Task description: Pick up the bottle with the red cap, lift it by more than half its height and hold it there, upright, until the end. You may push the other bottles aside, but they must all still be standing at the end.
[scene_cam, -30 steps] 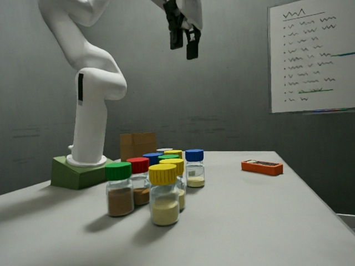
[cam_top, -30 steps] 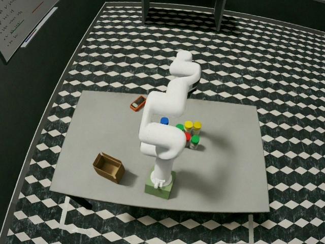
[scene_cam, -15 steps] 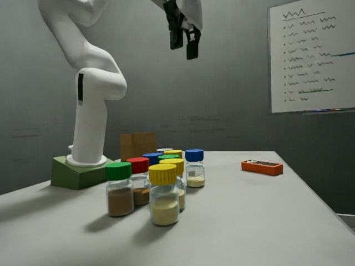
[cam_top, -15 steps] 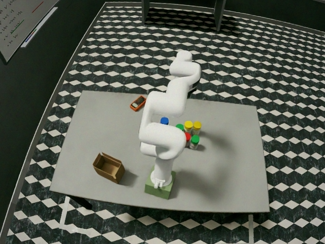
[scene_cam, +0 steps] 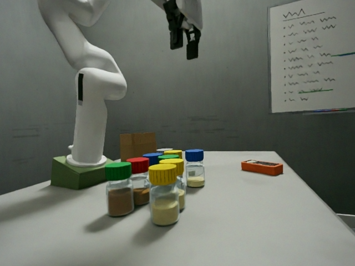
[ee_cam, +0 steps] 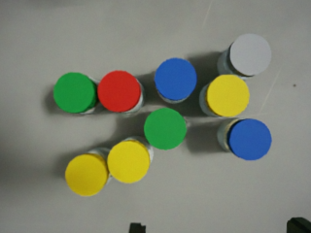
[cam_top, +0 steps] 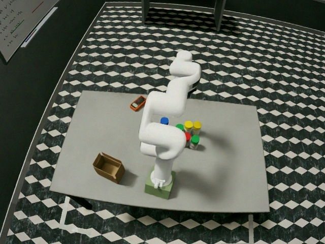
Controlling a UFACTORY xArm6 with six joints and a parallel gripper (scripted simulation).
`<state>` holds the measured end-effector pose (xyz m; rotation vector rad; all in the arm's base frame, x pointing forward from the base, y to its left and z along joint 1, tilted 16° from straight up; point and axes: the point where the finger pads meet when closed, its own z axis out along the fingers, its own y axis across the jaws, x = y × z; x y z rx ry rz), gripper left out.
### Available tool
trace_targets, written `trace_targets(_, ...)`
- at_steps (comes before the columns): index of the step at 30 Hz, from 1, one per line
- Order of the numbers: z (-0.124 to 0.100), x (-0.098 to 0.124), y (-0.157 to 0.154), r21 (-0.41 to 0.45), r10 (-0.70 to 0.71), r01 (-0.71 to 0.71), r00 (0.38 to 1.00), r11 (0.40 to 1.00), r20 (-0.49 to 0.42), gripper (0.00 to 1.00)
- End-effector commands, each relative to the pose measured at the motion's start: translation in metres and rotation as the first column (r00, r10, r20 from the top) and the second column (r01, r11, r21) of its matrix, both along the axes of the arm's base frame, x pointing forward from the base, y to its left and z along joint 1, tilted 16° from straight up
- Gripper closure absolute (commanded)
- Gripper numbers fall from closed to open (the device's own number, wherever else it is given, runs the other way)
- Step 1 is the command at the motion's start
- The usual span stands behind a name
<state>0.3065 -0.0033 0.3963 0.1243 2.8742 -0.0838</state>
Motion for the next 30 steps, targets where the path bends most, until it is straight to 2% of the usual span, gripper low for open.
trace_targets(1, 0.002, 0.0, 0.0, 0.0, 0.0, 0.0, 1.0, 1.0, 0.004, 0.21)
trace_targets(10, 0.002, 0.0, 0.0, 0.0, 0.0, 0.0, 1.0, 1.0, 0.004, 0.21)
trace_targets(15, -0.014, -0.008, -0.016, 0.06, -0.184, 0.183, 0.983, 0.981, 0.005, 0.21)
trace_targets(20, -0.029, -0.016, -0.031, 0.119, -0.362, 0.36, 0.932, 0.925, -0.004, 0.21)
trace_targets(28, -0.03, -0.017, -0.031, 0.119, -0.368, 0.366, 0.93, 0.923, -0.009, 0.21)
trace_targets(30, -0.036, -0.021, -0.037, 0.144, -0.443, 0.44, 0.896, 0.886, -0.015, 0.21)
